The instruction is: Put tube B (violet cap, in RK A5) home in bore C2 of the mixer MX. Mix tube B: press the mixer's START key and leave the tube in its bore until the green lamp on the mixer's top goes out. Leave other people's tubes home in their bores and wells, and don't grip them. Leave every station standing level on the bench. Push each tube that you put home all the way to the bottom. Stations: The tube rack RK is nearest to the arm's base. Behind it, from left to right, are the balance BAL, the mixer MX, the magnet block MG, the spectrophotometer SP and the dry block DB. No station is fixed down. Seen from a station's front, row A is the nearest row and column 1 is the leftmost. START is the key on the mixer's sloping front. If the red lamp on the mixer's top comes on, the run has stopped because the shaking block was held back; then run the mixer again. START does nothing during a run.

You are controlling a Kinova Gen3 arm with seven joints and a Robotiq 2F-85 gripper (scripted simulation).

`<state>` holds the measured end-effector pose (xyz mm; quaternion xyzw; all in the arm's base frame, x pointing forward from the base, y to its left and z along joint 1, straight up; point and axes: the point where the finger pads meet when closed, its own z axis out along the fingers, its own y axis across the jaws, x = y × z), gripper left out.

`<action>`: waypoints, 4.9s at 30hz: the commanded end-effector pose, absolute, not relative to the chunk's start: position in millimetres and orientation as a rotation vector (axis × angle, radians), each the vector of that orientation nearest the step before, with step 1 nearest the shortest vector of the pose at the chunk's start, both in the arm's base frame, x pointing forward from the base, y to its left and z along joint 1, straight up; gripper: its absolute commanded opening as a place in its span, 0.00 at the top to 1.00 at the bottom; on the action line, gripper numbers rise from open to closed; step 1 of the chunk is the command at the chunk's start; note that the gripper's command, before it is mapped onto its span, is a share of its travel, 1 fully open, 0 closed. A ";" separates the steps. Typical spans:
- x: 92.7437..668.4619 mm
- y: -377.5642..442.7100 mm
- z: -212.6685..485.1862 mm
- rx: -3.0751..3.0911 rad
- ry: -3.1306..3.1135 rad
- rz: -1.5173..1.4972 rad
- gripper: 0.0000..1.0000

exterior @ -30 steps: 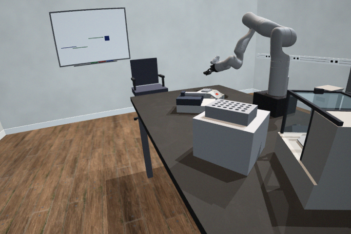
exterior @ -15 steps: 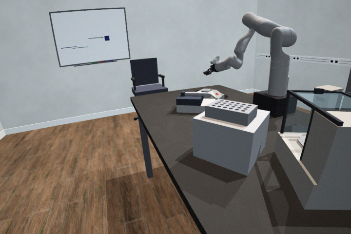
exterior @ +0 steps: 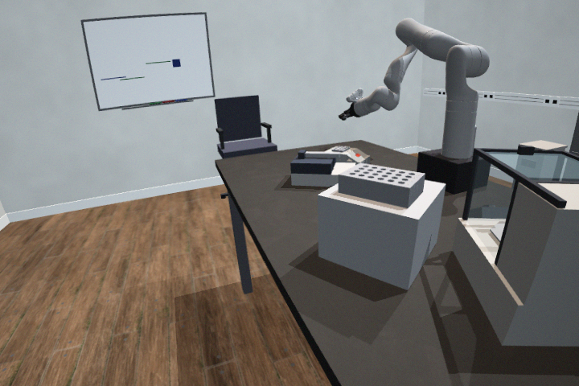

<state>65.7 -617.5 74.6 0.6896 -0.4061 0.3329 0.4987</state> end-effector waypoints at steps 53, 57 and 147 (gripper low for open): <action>110.2 -486.4 107.2 1.489 -1.528 0.717 0.58; 113.9 -475.4 109.9 1.470 -1.572 0.708 0.58; 187.7 -256.2 162.1 0.976 -2.396 0.465 0.58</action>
